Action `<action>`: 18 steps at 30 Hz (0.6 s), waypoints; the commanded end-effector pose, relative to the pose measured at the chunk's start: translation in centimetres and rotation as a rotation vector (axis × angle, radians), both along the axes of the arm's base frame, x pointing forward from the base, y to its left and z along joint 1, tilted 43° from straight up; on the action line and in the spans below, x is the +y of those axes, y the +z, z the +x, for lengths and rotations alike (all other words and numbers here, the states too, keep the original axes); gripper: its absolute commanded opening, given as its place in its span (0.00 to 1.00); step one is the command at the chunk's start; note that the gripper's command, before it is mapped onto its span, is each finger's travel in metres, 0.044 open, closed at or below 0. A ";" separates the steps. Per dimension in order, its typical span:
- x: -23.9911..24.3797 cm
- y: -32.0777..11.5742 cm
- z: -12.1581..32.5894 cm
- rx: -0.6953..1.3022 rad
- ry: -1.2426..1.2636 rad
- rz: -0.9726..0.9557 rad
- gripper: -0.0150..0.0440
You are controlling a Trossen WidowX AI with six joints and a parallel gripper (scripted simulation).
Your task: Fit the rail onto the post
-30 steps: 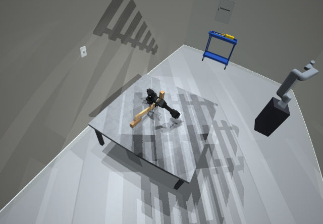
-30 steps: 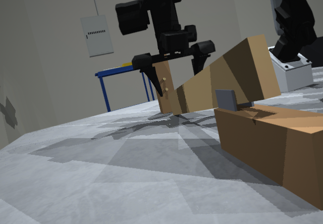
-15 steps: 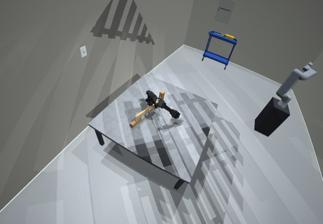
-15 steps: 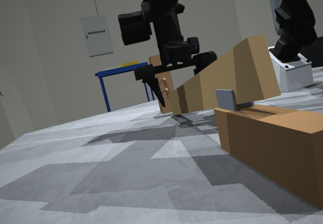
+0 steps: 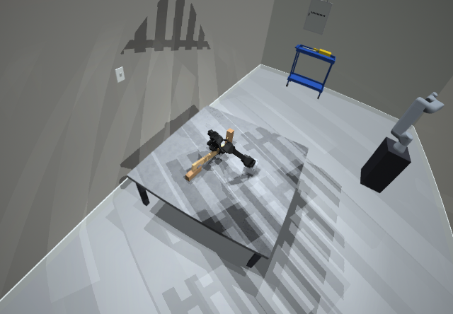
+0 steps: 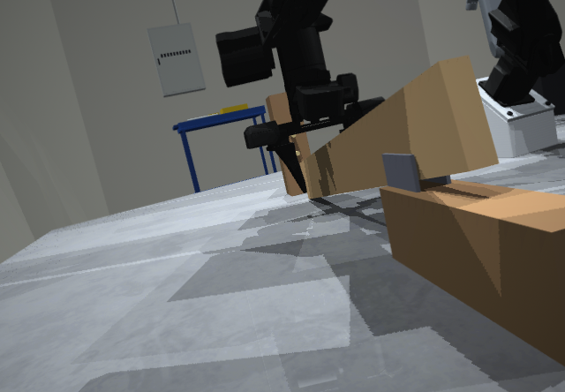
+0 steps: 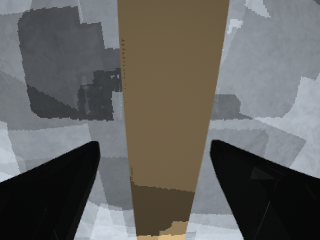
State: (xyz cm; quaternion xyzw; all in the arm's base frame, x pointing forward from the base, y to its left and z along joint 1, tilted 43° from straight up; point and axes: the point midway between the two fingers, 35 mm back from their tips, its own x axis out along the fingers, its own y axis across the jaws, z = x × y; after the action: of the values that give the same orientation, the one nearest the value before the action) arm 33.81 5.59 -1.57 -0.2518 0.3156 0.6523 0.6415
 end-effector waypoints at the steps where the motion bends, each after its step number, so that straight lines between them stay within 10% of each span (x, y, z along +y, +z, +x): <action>1: 0.0 0.0 0.0 0.002 -0.006 0.005 0.64; 7: 0.0 0.0 0.0 0.002 -0.006 0.005 0.38; 18: 0.0 0.0 0.0 0.002 -0.006 0.005 0.25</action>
State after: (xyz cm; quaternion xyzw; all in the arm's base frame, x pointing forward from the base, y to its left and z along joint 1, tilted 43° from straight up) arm 33.84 5.59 -1.59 -0.2513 0.3159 0.6515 0.6423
